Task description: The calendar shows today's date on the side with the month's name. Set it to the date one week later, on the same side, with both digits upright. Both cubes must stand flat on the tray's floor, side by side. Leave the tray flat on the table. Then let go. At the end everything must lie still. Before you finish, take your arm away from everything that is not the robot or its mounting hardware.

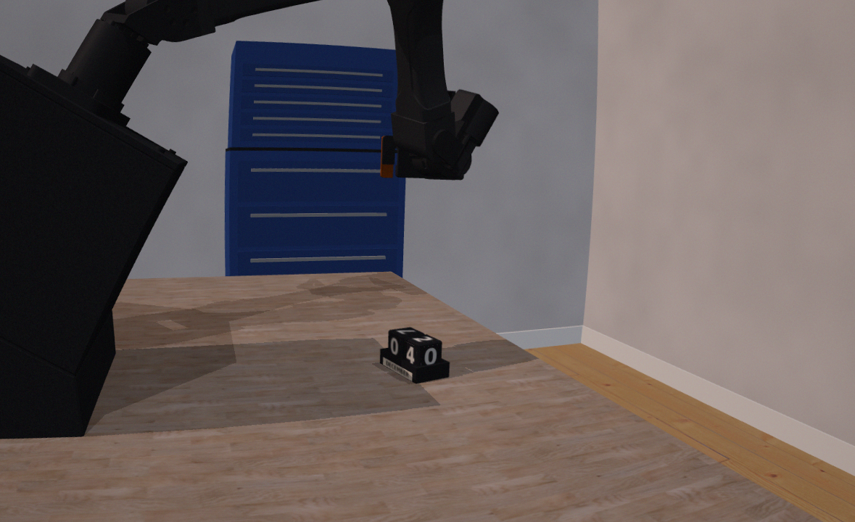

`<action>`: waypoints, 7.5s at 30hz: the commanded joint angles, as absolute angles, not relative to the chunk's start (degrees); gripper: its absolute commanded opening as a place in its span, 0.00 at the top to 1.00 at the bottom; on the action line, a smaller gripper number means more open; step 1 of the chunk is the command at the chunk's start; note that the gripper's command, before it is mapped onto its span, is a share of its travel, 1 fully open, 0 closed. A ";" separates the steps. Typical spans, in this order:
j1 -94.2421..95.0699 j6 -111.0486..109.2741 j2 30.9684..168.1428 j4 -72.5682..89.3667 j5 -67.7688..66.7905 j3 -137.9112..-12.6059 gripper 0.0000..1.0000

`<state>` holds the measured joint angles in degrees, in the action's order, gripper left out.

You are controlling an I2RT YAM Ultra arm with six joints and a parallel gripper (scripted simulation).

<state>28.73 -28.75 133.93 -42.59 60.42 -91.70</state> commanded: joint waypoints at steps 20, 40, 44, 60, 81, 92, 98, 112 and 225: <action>18.26 -24.62 116.95 -20.65 41.10 -78.04 0.00; 4.24 -19.23 96.31 8.53 15.76 -59.72 0.00; 1.59 -18.21 92.41 14.06 10.95 -56.25 0.00; -3.56 -16.23 84.84 24.81 1.62 -49.51 0.00; -3.55 1.46 87.14 22.35 1.61 -49.35 0.00; -3.54 21.15 89.72 19.60 1.60 -49.18 0.00; -3.53 34.59 91.47 17.73 1.60 -49.05 0.00; -3.51 61.49 94.99 13.98 1.59 -48.81 0.00; -2.99 74.27 108.49 2.39 1.32 -50.70 0.55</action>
<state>-3.03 74.24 108.81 2.68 1.65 -50.52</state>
